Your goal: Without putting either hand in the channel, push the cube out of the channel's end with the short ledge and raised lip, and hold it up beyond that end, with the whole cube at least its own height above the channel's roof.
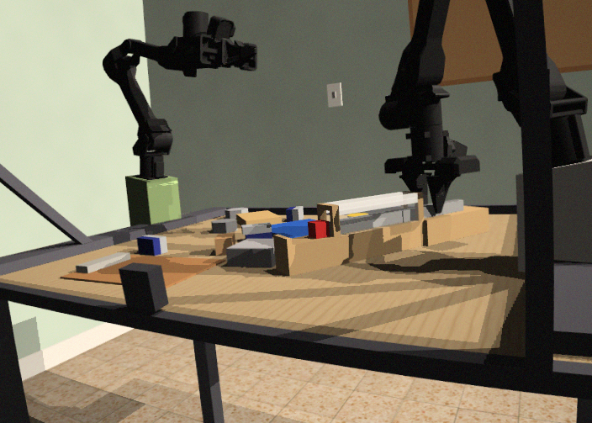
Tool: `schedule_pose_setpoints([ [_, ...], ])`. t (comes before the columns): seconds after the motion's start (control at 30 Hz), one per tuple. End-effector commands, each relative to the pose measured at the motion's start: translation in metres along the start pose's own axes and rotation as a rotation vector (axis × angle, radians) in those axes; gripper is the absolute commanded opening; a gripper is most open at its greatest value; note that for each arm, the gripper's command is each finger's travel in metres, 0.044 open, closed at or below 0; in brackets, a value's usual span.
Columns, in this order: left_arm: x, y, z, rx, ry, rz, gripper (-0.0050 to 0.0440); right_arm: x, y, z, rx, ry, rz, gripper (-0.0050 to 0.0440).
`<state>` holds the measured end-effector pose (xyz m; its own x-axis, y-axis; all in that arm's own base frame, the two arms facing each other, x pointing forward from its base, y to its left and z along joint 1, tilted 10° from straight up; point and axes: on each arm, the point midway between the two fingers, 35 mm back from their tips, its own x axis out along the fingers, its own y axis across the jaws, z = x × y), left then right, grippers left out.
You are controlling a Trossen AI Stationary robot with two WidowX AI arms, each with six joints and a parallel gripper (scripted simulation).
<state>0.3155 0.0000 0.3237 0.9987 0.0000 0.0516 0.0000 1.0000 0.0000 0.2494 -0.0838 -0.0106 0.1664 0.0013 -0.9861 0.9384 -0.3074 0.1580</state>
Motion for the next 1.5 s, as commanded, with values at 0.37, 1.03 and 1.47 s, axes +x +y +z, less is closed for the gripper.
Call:
schedule_pose_setpoints([
  [0.37, -0.001, 0.0, 0.008, 0.003, -0.021, -0.002, 0.0, -0.014, 0.007, 0.0, 0.001, -0.003, 0.027, 0.0157],
  [1.03, -0.001, 0.0, 0.008, 0.003, -0.021, -0.002, 0.0, -0.067, 0.005, 0.0, -0.003, -0.001, 0.027, 0.0157],
  [1.47, -0.001, 0.0, 0.008, 0.003, -0.021, -0.002, 0.0, -0.066, 0.004, 0.0, -0.003, -0.001, 0.028, 0.0],
])
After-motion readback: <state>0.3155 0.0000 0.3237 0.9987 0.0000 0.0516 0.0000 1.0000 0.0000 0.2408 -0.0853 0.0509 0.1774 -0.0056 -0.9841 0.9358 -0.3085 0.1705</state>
